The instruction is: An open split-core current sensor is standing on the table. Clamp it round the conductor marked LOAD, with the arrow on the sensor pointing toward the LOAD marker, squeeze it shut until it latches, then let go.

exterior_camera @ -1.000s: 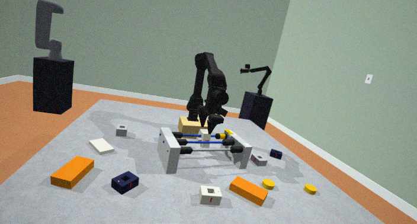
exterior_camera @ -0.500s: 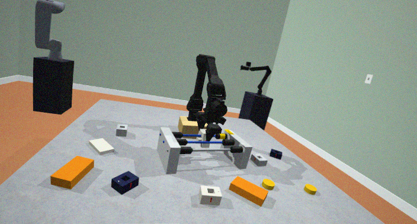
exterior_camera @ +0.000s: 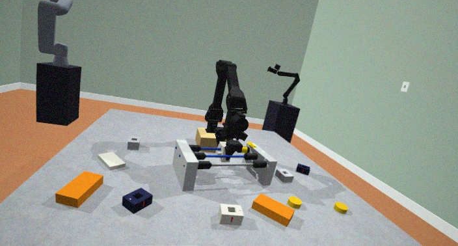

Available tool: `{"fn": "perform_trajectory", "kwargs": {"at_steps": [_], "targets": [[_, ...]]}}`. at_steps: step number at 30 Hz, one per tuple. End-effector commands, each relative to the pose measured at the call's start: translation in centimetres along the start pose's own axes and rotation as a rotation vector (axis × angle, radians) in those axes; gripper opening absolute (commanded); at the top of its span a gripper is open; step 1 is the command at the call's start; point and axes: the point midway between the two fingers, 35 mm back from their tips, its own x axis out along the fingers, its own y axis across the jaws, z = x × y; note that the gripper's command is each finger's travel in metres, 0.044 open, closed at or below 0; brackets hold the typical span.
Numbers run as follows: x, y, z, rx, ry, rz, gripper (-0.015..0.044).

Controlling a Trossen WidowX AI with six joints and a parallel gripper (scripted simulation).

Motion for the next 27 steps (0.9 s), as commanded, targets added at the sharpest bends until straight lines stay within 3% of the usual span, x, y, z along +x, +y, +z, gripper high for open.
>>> {"fn": "perform_trajectory", "kwargs": {"at_steps": [1, 7, 27], "targets": [[0.84, 0.23, -0.03, -0.007, 0.003, 0.009, 0.044], [1.39, 0.27, -0.03, -0.007, 0.003, 0.009, 0.044], [1.01, 0.08, 0.0, 0.0, 0.0, 0.002, 0.0307]]}}
